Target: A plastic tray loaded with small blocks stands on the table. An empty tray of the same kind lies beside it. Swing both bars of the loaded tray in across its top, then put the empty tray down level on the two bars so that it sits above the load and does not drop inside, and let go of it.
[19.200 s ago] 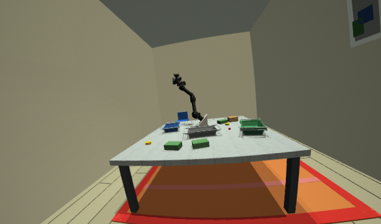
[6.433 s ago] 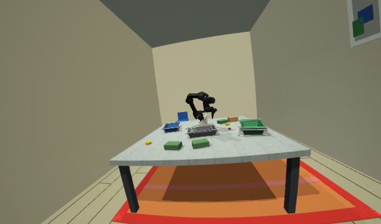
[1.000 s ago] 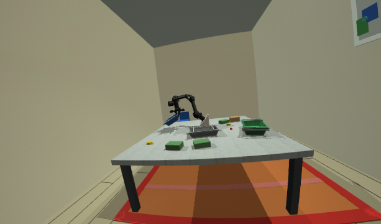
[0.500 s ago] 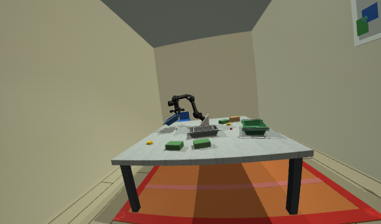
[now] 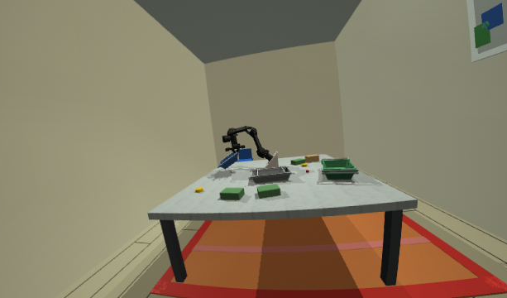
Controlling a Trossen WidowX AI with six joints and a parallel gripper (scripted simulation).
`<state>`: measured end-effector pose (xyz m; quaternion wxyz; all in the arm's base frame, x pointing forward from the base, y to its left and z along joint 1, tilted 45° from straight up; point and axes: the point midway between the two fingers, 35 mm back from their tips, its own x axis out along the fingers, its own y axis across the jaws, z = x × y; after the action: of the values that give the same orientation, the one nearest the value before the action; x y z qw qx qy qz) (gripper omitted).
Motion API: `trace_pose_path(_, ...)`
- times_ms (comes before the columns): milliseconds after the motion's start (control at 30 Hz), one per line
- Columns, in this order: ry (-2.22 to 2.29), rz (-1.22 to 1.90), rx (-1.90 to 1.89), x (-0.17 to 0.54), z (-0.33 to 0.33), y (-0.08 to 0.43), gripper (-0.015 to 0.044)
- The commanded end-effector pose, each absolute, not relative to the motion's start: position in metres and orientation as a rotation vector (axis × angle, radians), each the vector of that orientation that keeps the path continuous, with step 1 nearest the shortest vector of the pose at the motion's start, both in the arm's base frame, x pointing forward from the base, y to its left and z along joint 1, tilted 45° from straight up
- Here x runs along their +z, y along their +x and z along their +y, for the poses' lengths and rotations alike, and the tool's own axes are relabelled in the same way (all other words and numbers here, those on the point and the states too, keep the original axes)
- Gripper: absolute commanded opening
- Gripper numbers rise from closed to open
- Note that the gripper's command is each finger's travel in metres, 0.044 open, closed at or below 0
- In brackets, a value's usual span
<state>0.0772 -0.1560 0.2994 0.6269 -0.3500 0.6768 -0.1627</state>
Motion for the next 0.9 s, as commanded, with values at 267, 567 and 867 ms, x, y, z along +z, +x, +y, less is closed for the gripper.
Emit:
trace_pose_path(267,-0.869,1.563,-0.243,0.295,-0.157,0.119,0.0000)
trace_pose_path(567,-0.922,1.585,-0.131,0.284,-0.152,0.153,0.0000)
trace_pose_path(867,-0.983,1.608,-0.022,0.272,-0.141,0.186,0.0000)
